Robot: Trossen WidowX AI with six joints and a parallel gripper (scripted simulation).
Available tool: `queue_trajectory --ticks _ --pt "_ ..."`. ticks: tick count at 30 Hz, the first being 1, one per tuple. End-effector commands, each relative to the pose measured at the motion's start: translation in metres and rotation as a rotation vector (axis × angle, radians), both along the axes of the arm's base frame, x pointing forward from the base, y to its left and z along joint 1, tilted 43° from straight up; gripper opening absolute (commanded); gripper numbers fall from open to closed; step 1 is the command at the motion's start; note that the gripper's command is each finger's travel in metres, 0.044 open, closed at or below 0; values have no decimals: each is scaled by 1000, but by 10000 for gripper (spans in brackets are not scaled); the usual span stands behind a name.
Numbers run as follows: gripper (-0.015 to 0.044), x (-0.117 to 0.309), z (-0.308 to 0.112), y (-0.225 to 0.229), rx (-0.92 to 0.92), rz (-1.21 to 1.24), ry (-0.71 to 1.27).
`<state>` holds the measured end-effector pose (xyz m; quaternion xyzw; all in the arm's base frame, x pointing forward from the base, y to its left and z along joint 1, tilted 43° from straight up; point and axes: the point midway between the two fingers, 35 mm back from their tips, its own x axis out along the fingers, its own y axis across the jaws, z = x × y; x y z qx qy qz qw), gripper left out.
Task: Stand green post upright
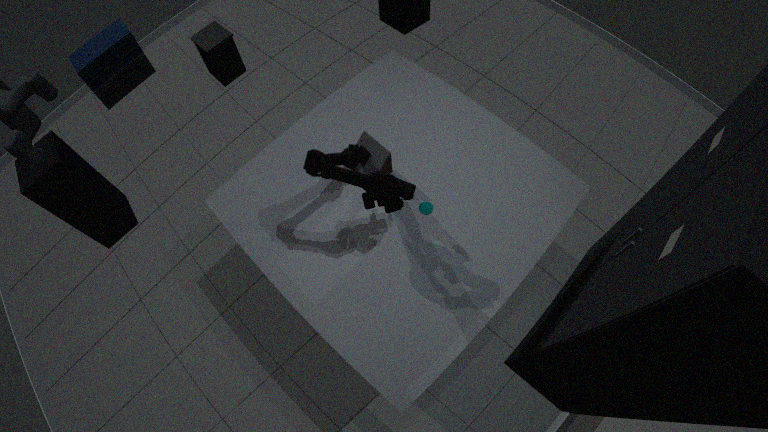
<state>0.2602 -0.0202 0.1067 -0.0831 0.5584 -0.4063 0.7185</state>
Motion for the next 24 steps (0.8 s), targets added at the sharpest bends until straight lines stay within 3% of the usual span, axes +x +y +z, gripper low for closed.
queue_trajectory --ticks 1,8,24 --pt "23 -1 4 3 5 -7 -4" --pt "23 -1 7 6 2 7 12" --pt "23 29 -9 41 -15 403 370"
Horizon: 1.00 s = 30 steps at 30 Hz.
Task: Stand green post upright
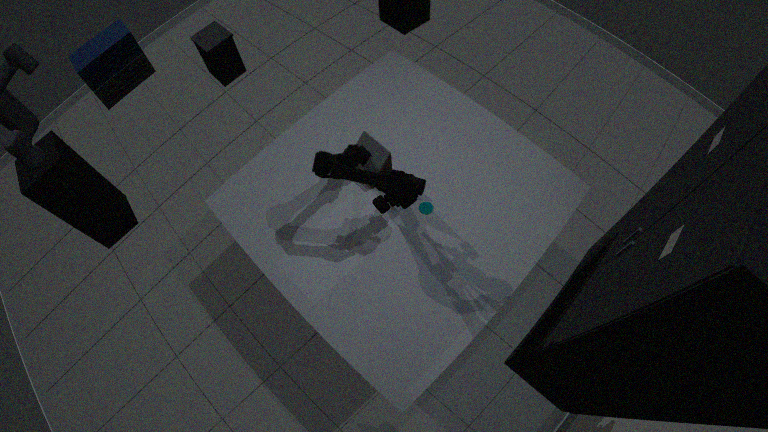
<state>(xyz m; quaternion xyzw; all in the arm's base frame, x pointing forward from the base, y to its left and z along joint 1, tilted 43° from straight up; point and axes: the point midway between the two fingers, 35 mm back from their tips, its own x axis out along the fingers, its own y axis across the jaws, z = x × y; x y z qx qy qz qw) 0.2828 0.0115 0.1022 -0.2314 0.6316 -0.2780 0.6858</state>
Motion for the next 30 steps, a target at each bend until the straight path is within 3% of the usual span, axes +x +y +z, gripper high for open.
queue_trajectory --ticks 1,30 --pt "23 8 -6 11 -1 113 107" --pt "23 45 -54 81 -46 836 760"
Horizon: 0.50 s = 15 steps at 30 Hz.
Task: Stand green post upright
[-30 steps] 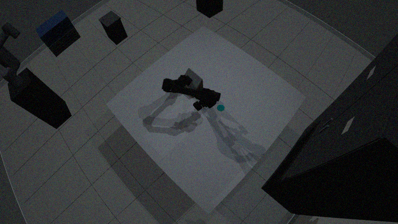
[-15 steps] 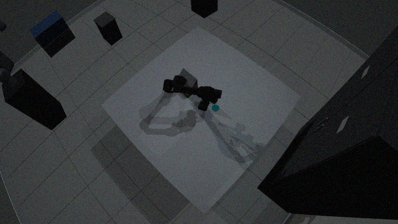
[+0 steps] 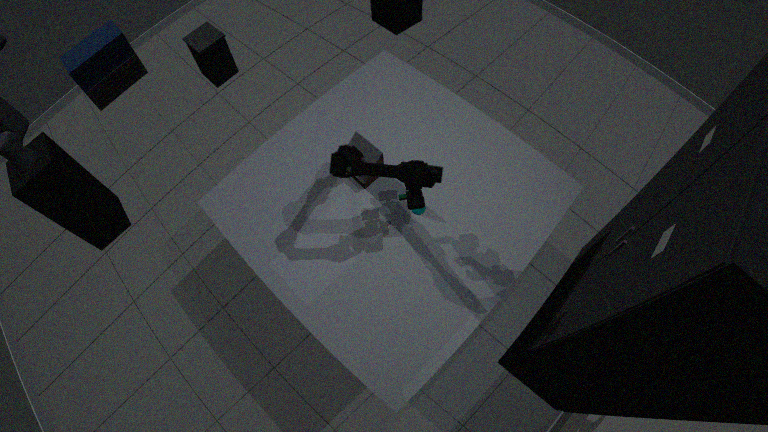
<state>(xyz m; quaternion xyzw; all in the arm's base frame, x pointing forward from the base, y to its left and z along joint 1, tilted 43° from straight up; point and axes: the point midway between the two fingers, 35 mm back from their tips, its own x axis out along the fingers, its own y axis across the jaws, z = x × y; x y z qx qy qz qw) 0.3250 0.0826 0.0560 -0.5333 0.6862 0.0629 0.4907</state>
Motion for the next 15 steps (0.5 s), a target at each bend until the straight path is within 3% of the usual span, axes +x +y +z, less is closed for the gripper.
queue_trajectory --ticks 1,6,15 --pt "23 4 -10 12 -5 114 109" --pt "23 7 -19 23 -13 221 206" --pt "23 7 -20 22 -2 223 212"
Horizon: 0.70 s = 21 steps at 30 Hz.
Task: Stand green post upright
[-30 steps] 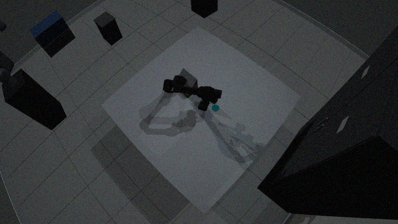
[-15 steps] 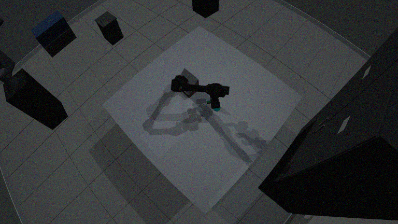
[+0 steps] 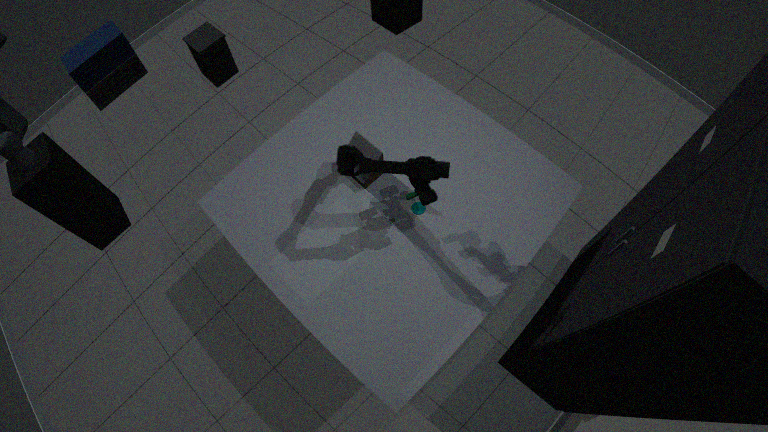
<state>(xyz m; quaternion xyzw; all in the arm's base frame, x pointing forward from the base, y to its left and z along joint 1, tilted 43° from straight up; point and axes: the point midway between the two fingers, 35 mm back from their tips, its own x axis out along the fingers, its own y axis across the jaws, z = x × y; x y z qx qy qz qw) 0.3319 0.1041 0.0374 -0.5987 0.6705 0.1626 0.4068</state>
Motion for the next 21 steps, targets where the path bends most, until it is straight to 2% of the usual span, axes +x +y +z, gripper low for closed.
queue_trajectory --ticks 1,21 --pt "23 0 -2 0 18 3 18" --pt "23 -5 -14 -8 160 -39 61"
